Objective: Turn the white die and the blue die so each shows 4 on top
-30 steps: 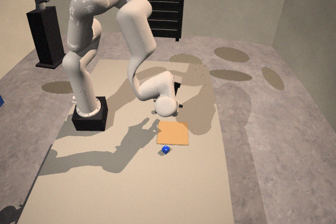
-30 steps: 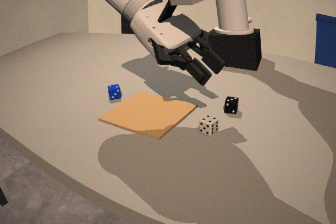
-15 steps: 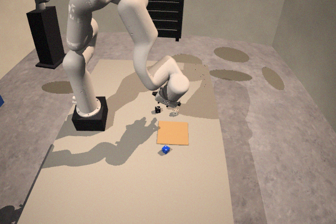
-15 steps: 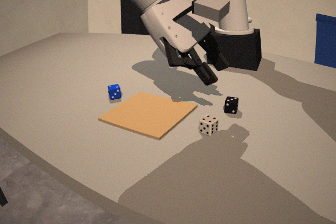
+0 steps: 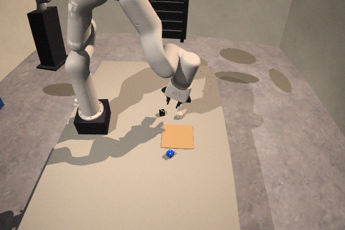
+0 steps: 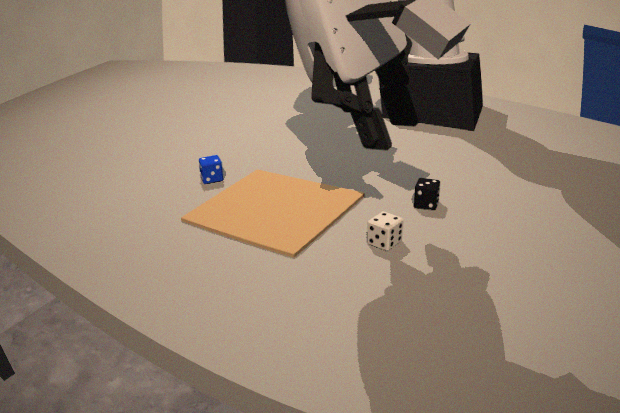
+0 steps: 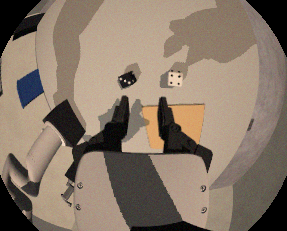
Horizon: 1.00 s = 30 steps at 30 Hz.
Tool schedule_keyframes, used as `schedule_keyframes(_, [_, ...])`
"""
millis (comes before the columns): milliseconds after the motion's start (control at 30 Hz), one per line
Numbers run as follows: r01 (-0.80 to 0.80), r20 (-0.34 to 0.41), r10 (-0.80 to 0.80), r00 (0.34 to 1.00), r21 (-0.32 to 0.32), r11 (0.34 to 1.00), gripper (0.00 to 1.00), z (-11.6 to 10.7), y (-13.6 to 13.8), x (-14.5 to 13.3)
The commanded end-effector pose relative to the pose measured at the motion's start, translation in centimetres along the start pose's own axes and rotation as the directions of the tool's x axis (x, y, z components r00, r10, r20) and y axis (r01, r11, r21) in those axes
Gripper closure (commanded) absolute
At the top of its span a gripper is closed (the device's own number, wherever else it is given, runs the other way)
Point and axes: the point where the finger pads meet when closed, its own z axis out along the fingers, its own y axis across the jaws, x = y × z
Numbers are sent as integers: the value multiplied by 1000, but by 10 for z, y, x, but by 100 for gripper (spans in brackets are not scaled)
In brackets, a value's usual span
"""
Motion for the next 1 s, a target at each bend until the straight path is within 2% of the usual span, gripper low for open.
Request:
schedule_keyframes(0, [-20,123,30,992,-79,997,58,-10,10,11])
schedule_keyframes(33, [-20,123,30,992,-79,997,58,-10,10,11])
schedule_keyframes(167, [-17,176,50,983,-186,982,58,-23,19,30])
schedule_keyframes(267, [-13,190,59,980,-234,972,58,-29,23,39])
schedule_keyframes(467, [-10,194,62,979,-259,966,58,-32,24,45])
schedule_keyframes(500, [-10,194,62,979,-259,966,0,-32,24,45])
schedule_keyframes(967, [-5,196,57,979,-258,966,0,-32,24,45])
